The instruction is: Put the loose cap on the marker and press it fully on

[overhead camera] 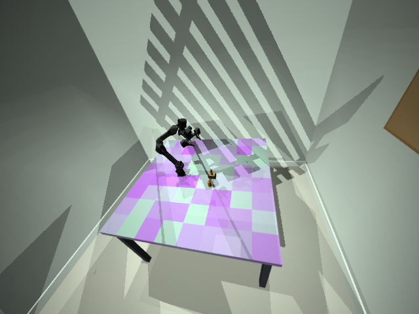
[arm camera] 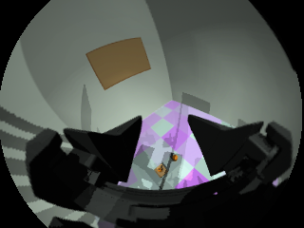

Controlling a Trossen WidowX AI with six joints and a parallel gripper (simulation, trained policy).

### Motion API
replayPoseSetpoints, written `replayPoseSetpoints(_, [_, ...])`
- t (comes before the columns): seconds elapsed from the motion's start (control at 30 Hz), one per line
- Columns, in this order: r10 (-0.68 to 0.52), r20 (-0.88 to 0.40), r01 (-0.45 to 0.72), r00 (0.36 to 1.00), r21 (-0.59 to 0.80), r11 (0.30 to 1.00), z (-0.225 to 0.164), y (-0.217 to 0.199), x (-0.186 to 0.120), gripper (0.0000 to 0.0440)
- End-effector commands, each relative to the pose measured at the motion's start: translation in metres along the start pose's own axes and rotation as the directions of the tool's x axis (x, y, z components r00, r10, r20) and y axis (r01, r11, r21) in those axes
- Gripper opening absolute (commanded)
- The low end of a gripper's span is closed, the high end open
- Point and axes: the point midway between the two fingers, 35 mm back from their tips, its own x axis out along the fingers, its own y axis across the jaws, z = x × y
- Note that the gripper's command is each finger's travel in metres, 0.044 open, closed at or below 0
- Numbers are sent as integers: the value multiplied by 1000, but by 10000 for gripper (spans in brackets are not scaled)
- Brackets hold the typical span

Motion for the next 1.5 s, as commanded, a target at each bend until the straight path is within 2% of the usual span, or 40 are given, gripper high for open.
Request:
replayPoseSetpoints(0.0, [2, -44, -2, 999, 1, 1000, -10, 3, 6, 325])
replayPoseSetpoints(0.73, [-35, -273, 38, 961, 5, 999, -64, 11, 34, 327])
replayPoseSetpoints(1.47, [-99, -480, 125, 872, 21, 992, -112, 10, 62, 328])
